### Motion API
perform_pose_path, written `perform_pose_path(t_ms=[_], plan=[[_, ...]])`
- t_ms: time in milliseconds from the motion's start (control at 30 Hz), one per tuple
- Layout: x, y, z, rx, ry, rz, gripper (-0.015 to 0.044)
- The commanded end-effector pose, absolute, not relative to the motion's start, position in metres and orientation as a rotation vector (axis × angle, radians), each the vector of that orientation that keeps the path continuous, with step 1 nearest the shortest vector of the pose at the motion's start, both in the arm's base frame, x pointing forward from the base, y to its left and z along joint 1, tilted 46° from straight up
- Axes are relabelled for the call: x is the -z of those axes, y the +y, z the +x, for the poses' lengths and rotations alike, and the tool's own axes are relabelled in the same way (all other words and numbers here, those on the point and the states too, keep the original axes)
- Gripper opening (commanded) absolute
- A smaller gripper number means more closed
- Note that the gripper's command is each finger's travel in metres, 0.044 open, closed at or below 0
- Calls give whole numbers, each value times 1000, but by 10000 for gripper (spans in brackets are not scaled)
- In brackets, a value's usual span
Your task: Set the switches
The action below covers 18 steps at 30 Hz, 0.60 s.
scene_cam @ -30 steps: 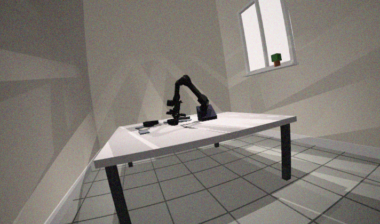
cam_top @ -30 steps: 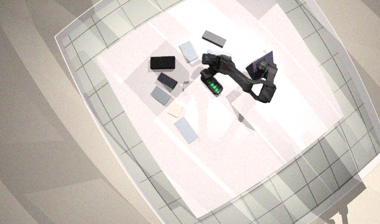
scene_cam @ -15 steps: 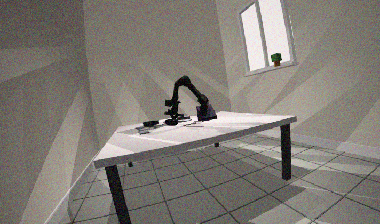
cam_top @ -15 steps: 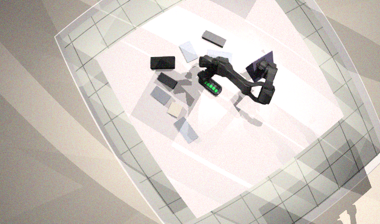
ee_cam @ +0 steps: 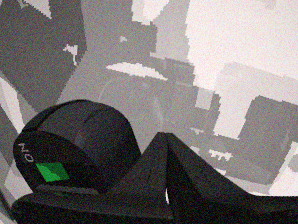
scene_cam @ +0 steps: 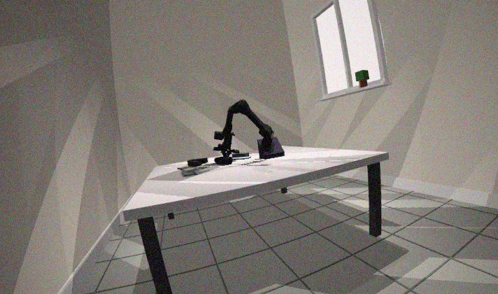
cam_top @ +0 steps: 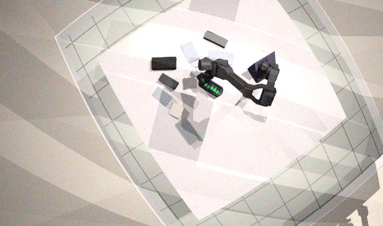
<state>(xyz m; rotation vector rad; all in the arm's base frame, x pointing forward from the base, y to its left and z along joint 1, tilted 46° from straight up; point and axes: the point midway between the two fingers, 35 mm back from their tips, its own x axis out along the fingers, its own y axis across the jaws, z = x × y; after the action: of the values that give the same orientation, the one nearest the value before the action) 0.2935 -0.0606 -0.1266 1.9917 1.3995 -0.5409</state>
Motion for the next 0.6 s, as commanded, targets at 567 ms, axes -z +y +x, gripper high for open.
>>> perform_pose_path(t_ms=[567], plan=[[95, -98, 245, 435, 1402, 1930, 0]])
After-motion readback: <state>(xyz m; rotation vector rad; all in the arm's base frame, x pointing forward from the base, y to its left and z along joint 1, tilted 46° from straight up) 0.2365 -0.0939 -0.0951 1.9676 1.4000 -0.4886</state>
